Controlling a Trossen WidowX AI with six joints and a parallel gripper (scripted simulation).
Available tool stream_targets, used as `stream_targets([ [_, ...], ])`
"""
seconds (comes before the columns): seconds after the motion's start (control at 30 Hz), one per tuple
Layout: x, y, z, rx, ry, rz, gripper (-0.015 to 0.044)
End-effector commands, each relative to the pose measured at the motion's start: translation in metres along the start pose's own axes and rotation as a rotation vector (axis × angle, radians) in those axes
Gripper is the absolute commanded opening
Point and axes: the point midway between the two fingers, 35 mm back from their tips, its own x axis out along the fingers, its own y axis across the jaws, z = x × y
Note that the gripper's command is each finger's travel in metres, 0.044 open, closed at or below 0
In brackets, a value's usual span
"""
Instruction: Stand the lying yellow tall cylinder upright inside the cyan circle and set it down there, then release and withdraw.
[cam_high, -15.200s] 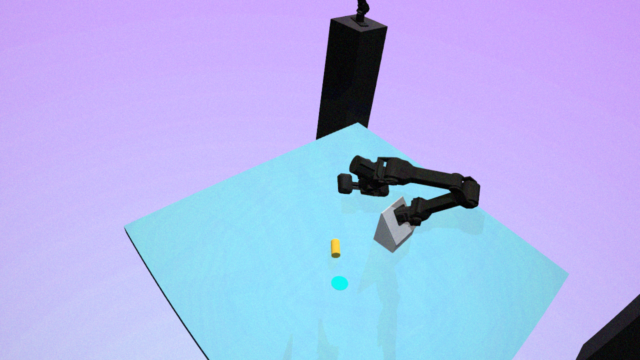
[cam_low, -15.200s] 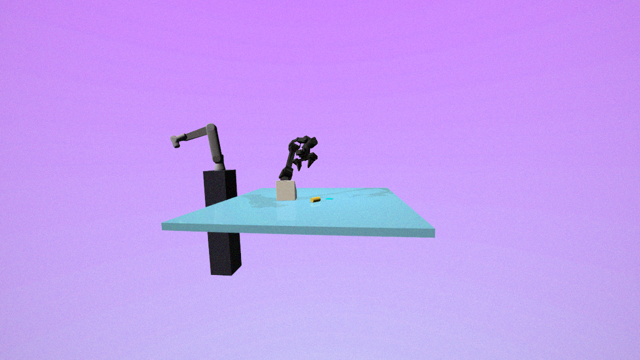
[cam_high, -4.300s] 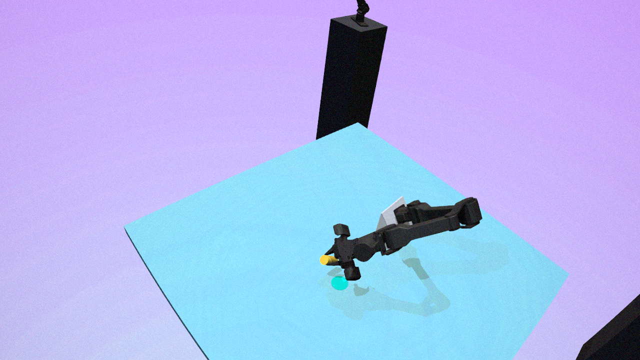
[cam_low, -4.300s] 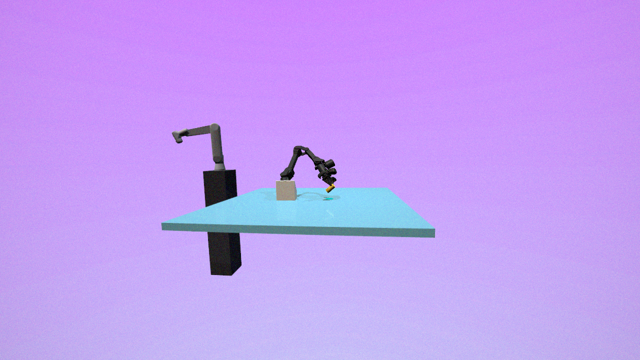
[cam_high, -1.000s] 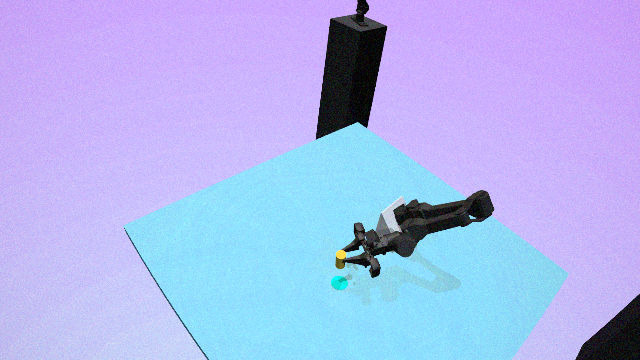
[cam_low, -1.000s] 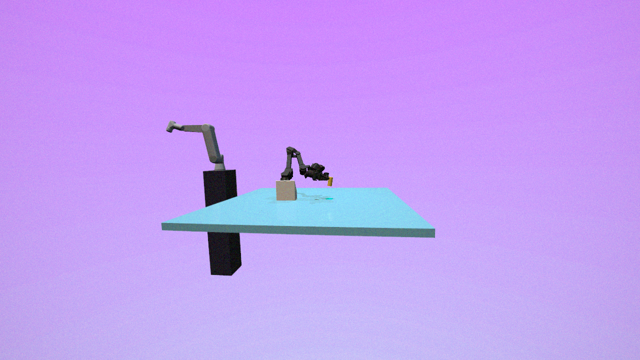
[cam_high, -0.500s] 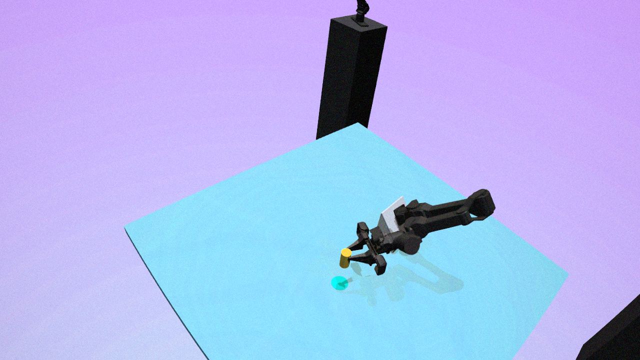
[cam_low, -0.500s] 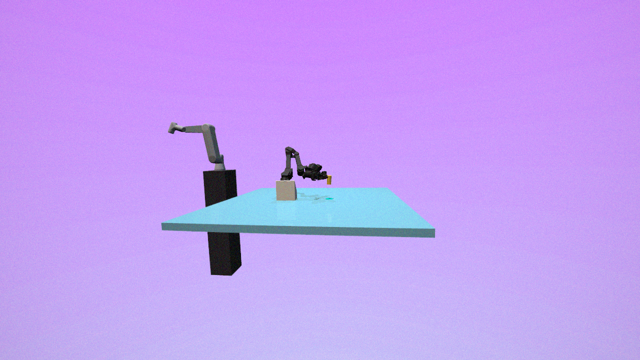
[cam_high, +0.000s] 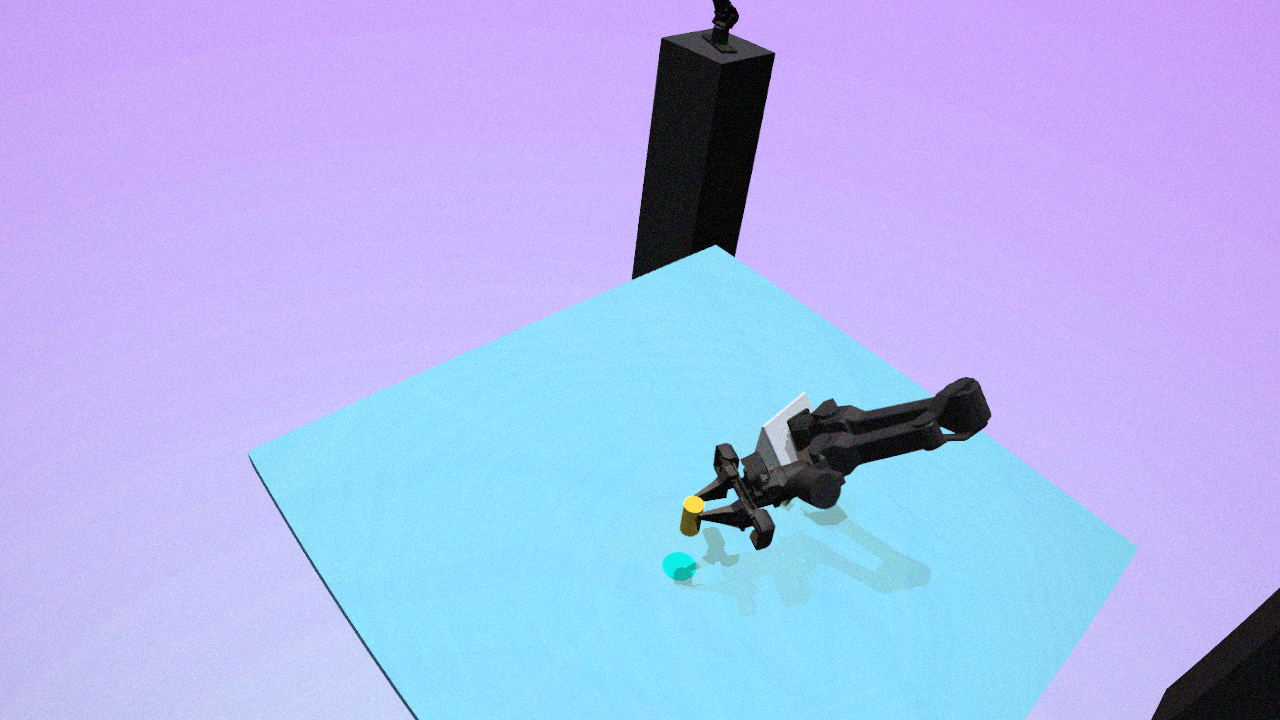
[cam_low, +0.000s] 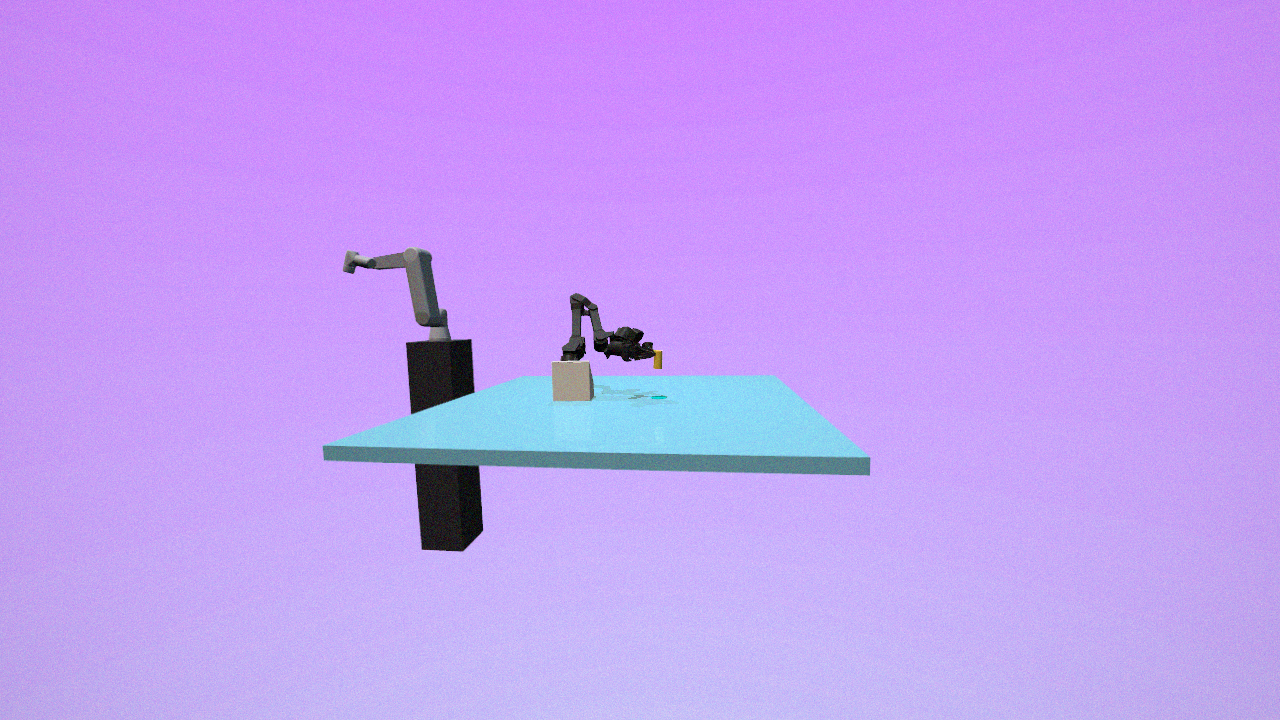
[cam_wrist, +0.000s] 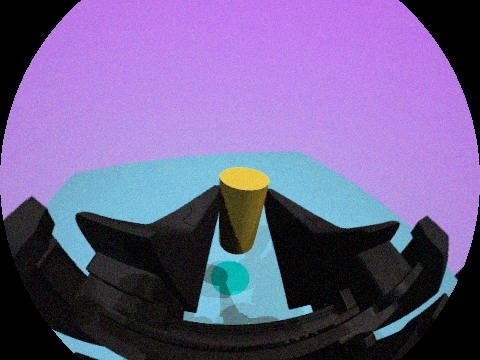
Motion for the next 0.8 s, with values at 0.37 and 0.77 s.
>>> stream_targets([
  [0.37, 0.006, 0.003, -0.025, 0.009, -0.001, -0.006, 0.0105],
  [0.77, 0.009, 0.003, -0.053, 0.009, 0.001, -0.008, 0.0105],
])
